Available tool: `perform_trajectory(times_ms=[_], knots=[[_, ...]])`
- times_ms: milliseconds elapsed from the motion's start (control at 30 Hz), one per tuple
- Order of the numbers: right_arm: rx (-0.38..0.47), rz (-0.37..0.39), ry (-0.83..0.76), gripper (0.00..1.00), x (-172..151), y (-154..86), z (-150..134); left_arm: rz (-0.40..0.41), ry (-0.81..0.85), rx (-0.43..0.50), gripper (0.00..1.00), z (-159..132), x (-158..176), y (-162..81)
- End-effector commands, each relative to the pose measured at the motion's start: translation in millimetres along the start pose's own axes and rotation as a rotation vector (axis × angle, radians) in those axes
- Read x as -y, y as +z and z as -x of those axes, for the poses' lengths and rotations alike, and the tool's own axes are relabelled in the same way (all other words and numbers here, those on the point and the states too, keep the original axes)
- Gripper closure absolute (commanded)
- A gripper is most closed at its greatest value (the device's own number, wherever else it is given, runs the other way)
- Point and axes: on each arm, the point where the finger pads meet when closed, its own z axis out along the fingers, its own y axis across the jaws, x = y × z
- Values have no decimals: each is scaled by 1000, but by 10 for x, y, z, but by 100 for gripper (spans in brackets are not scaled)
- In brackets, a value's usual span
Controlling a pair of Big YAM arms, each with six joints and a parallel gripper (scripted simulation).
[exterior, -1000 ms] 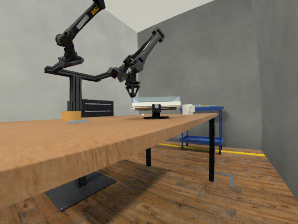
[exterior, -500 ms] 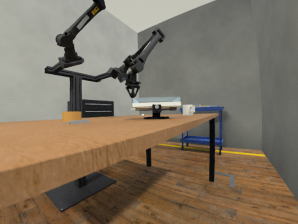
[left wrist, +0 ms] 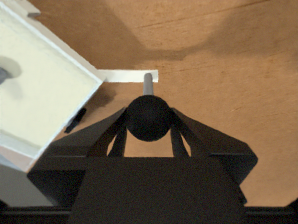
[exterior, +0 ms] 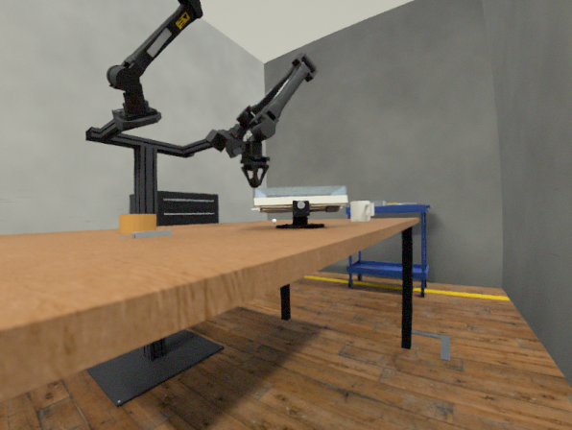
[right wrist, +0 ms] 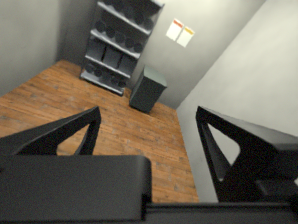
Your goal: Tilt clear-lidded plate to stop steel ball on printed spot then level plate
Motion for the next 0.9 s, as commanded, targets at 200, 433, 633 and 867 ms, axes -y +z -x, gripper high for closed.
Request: perform_trajectory(times_ms=[200,433,633,867], knots=[[39,-7,-13,0,32,38,220,39,-5,23,100,116,-174,-165],[39,-7,-13,0,32,38,220,38,4,23,100,96,-162,-167],[39,-7,-13,0,32,38,220,38,18,22,100,75,-137,-166],[39,-7,-13,0,32,38,220,42,7,20,100,29,-136,-145]])
